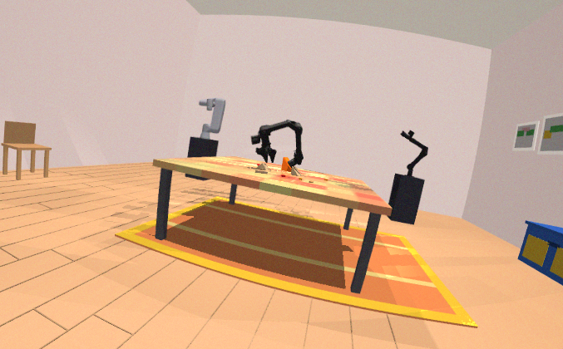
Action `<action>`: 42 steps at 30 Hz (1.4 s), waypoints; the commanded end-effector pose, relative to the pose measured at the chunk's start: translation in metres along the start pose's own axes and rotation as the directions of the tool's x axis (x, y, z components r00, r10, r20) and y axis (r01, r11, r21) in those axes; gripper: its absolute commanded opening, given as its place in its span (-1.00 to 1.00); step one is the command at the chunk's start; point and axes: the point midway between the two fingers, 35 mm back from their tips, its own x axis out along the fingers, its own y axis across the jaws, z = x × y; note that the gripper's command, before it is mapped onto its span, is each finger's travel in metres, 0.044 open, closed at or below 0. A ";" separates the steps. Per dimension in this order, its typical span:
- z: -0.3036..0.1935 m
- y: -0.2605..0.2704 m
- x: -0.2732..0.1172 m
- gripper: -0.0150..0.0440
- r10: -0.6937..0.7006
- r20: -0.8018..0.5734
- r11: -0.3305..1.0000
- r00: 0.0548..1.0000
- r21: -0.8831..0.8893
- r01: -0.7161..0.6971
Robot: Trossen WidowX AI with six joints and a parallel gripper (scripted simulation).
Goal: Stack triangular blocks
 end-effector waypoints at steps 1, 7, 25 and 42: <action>-0.022 0.000 -0.055 1.00 0.090 0.071 0.995 0.993 0.046 -0.093; -0.033 -0.004 -0.078 1.00 0.126 0.098 0.988 0.987 0.075 -0.134; -0.051 -0.008 -0.010 1.00 -0.096 0.747 -0.581 0.658 -0.579 0.572; -0.065 -0.003 0.004 1.00 0.057 0.915 -0.998 0.399 0.068 -0.014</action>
